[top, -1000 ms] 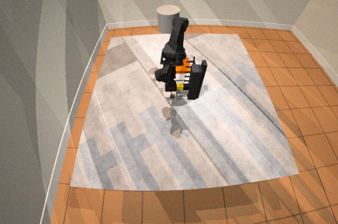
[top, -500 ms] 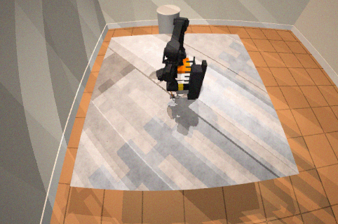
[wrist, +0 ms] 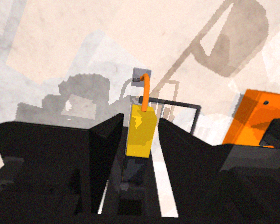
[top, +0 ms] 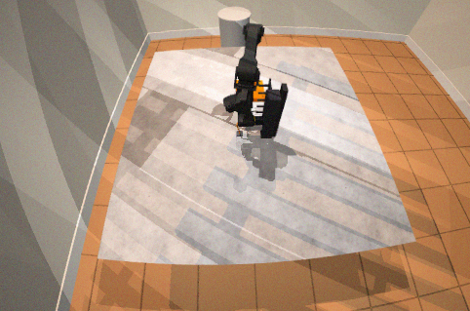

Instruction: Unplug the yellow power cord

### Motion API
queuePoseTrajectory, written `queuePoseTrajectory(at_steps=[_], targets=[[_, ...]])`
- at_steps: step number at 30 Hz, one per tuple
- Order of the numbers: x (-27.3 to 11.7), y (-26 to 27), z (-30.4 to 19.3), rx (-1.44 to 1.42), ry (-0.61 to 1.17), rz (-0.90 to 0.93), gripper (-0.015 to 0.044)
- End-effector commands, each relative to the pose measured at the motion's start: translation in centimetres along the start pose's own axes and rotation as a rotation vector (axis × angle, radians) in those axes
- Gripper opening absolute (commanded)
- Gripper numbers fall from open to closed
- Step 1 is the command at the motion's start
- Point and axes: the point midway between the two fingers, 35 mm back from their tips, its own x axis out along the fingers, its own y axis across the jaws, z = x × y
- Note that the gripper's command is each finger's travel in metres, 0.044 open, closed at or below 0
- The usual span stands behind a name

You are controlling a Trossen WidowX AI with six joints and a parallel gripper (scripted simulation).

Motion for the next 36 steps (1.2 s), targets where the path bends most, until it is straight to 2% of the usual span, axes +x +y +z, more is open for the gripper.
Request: queuePoseTrajectory(at_steps=[1, 27, 30, 36], targets=[[0.1, -0.2, -0.9, 0.004, 0.007, -0.004, 0.016], [1.3, -0.2, -1.1, 0.004, 0.007, -0.004, 0.016], [1.0, -0.1, -1.0, -0.001, 0.001, 0.002, 0.0081], [1.0, -0.1, -1.0, -0.001, 0.001, 0.002, 0.0041]])
